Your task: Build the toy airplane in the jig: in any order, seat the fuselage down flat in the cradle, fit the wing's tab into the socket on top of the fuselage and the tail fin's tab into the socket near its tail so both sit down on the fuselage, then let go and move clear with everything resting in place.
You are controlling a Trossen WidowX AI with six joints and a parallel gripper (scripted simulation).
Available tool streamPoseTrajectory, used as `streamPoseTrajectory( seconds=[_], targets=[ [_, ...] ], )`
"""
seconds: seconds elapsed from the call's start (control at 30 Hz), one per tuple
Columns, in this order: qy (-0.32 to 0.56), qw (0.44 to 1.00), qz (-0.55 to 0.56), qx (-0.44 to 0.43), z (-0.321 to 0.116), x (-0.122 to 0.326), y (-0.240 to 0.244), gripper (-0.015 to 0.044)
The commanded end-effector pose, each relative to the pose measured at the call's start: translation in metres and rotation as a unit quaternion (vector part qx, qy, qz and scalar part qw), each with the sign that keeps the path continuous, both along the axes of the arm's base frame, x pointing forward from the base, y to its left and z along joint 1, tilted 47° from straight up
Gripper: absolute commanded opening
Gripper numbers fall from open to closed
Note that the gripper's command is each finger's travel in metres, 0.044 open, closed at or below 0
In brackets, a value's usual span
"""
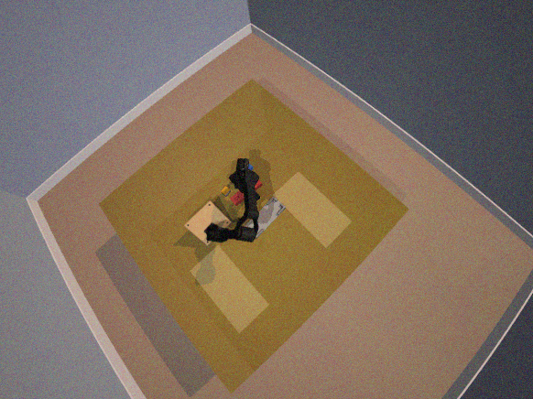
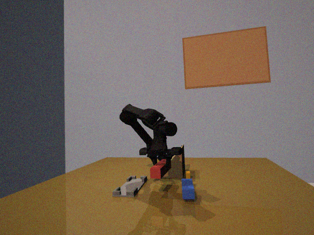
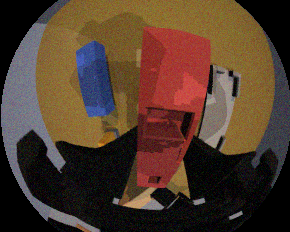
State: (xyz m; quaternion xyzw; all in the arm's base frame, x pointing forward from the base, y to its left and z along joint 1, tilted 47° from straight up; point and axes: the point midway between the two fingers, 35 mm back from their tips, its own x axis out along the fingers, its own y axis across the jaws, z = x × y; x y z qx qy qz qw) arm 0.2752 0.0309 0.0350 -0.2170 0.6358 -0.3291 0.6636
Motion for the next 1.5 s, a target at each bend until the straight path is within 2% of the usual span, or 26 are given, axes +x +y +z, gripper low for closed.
streamPoseTrajectory(
  seconds=[0.0,0.53,1.47],
  targets=[
    [-0.004,1.000,-0.003,0.003,0.009,0.002,0.009,0.0000],
    [-0.004,1.000,-0.012,-0.005,0.041,-0.004,0.036,0.0000],
    [0.023,1.000,0.018,0.005,0.073,-0.002,-0.048,0.0000]
  ],
)
